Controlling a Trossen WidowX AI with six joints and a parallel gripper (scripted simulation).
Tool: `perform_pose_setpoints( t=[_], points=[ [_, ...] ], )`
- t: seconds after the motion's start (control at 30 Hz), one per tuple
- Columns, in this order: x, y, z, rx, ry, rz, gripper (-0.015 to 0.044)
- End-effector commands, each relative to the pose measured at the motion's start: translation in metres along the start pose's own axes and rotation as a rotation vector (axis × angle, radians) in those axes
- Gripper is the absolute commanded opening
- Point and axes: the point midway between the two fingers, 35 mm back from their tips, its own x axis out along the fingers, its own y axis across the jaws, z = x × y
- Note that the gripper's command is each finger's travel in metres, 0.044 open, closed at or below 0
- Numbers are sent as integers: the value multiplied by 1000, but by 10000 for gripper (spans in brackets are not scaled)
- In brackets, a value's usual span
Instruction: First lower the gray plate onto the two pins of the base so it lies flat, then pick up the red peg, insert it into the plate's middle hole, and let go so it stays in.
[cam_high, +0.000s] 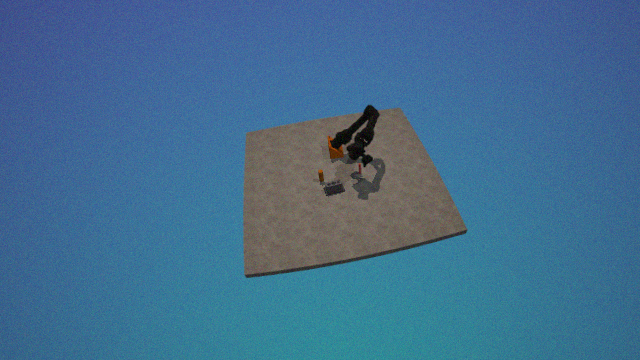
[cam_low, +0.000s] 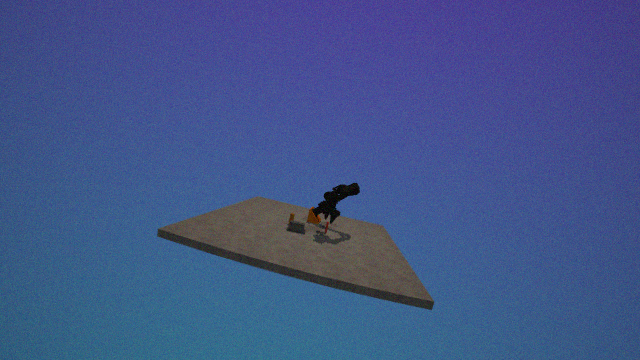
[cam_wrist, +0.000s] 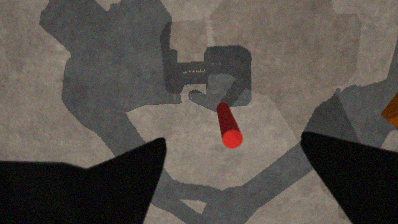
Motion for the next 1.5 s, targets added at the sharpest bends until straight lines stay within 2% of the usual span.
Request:
perform_pose_setpoints(
  t=[0.0, 0.83, 1.33, 1.47],
  points=[
    [7, 0, 0, 3, 2, 2, 440],
    [44, 0, -2, 2, 6, 4, 440],
    [44, 0, -2, 2, 6, 4, 46],
    [44, 0, -2, 2, 6, 4, 20]
  ],
)
